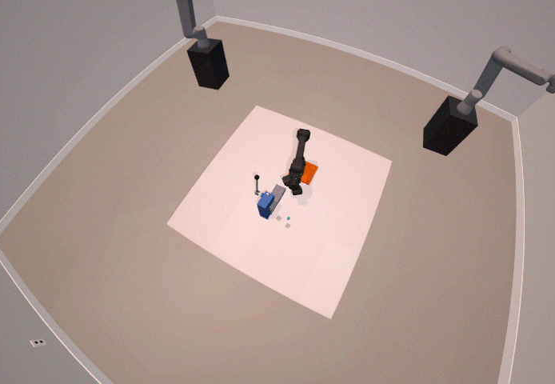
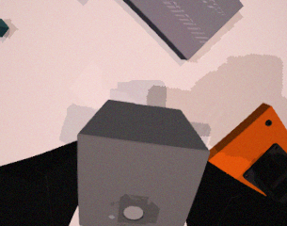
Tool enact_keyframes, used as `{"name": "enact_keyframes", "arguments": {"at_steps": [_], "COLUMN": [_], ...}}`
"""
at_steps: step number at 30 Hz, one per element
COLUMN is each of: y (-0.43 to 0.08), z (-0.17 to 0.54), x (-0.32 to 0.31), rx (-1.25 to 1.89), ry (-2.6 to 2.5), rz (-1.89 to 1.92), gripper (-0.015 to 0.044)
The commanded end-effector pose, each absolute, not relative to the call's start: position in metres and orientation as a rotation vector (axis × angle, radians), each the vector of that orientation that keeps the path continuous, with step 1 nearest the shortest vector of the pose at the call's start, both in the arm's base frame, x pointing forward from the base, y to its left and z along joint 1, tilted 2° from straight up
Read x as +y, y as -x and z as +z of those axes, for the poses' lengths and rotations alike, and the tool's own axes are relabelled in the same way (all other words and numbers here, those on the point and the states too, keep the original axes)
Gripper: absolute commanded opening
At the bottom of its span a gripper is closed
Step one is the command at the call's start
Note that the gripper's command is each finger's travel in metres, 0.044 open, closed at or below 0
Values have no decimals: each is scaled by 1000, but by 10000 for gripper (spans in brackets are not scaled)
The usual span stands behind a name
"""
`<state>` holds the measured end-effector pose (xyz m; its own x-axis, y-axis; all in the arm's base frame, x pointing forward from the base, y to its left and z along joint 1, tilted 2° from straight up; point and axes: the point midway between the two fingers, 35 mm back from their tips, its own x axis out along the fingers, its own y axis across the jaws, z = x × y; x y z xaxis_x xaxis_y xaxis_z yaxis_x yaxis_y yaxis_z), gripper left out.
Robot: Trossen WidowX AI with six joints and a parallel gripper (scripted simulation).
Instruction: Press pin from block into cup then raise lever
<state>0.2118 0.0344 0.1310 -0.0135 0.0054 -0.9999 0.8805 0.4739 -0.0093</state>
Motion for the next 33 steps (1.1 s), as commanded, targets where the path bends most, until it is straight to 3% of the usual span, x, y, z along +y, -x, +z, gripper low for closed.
{"name": "enact_keyframes", "arguments": {"at_steps": [1,33], "y": [-215,-203], "z": [136,168], "x": [22,-86], "rx": [1414,1407], "ry": [-836,-839], "rz": [-837,-863], "gripper": [0,0]}}
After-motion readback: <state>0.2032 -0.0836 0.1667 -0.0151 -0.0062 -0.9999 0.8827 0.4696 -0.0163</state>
